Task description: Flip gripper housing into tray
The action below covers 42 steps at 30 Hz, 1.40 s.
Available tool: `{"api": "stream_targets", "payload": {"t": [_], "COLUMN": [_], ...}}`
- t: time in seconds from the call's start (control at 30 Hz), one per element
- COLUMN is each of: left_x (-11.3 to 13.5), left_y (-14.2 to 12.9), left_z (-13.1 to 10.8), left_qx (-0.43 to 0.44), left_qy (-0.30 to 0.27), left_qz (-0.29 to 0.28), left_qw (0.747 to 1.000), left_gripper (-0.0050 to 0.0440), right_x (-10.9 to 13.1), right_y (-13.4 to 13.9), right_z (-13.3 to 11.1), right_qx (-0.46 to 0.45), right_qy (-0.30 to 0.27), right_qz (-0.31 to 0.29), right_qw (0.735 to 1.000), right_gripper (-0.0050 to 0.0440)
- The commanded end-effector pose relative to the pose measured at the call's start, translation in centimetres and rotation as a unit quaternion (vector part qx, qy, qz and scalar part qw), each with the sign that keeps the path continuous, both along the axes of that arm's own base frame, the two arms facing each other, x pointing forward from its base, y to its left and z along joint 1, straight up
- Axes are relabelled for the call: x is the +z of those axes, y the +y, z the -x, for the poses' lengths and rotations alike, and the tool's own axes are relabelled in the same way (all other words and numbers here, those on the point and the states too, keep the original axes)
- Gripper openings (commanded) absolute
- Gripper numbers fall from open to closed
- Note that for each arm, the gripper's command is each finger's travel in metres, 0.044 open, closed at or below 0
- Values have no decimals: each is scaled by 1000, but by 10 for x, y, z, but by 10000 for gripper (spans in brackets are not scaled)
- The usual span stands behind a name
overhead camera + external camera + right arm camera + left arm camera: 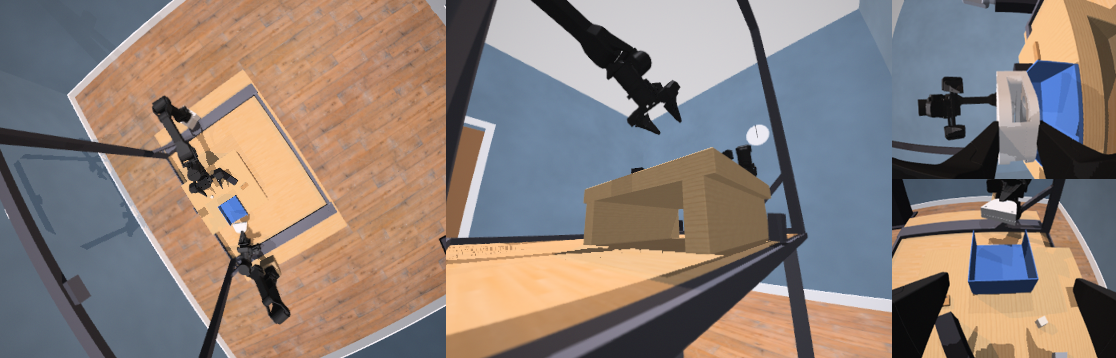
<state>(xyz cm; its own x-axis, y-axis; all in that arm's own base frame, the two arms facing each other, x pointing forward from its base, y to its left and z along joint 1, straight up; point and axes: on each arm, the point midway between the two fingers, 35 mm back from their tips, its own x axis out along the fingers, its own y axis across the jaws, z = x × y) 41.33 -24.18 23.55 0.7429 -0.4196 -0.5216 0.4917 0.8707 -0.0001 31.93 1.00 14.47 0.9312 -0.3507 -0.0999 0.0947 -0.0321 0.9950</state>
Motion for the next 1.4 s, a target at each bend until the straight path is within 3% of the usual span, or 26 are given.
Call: {"api": "stream_targets", "payload": {"t": [0.0, 0.57, 1.37], "left_x": [15, 15, 15], "left_y": [0, 0, 0], "left_z": [0, 0, 0], "left_qx": [2, 2, 2], "left_qy": [-15, -15, -15], "left_qz": [9, 9, 9], "left_qw": [1000, 1000, 1000], "left_gripper": [440, 440, 440], "right_x": [3, 1, 1], "right_y": [-1, -2, 4], "right_z": [5, 17, 14], "right_qx": [-1, -1, 9], "right_qy": [-6, -5, 4], "right_qz": [-4, -4, 5], "right_qw": [1000, 1000, 1000], "right_gripper": [118, 118, 118]}}
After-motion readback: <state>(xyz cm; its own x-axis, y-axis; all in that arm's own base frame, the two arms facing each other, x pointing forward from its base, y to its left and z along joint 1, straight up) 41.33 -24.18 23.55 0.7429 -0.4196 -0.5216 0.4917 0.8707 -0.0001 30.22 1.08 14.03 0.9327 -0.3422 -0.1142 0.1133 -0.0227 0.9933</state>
